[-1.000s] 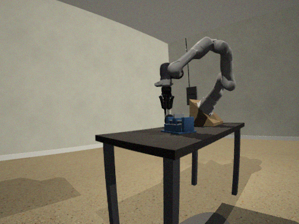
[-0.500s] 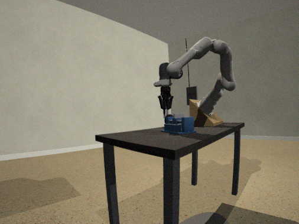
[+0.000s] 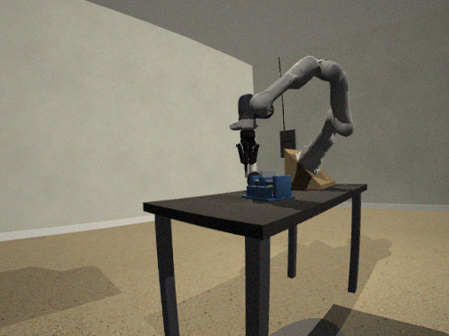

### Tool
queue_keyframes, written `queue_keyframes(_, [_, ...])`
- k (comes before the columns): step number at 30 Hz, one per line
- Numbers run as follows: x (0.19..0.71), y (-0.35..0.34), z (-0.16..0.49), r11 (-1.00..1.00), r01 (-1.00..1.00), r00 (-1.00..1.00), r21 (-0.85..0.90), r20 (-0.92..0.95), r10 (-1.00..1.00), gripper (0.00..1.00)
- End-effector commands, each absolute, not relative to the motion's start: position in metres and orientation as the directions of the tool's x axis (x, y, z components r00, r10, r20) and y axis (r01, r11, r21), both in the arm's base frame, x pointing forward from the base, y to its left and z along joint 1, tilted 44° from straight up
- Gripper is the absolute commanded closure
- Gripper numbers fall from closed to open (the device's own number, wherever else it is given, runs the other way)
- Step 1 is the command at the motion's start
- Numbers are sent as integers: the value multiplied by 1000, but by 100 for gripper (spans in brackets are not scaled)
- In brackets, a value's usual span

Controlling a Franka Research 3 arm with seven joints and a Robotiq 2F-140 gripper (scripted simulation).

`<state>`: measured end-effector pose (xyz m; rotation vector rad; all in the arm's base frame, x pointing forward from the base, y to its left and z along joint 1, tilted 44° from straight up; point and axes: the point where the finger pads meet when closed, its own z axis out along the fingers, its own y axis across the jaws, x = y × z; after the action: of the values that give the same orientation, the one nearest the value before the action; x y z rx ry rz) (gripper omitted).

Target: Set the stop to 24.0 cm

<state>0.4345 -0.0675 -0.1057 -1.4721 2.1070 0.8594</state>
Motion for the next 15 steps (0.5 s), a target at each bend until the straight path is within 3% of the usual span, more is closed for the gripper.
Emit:
queue_keyframes(1, [436, -67, -108, 247, -937, -349, 247, -651, -674, 96])
queue_keyframes(15, [438, -67, -109, 247, -937, -349, 247, -651, -674, 96])
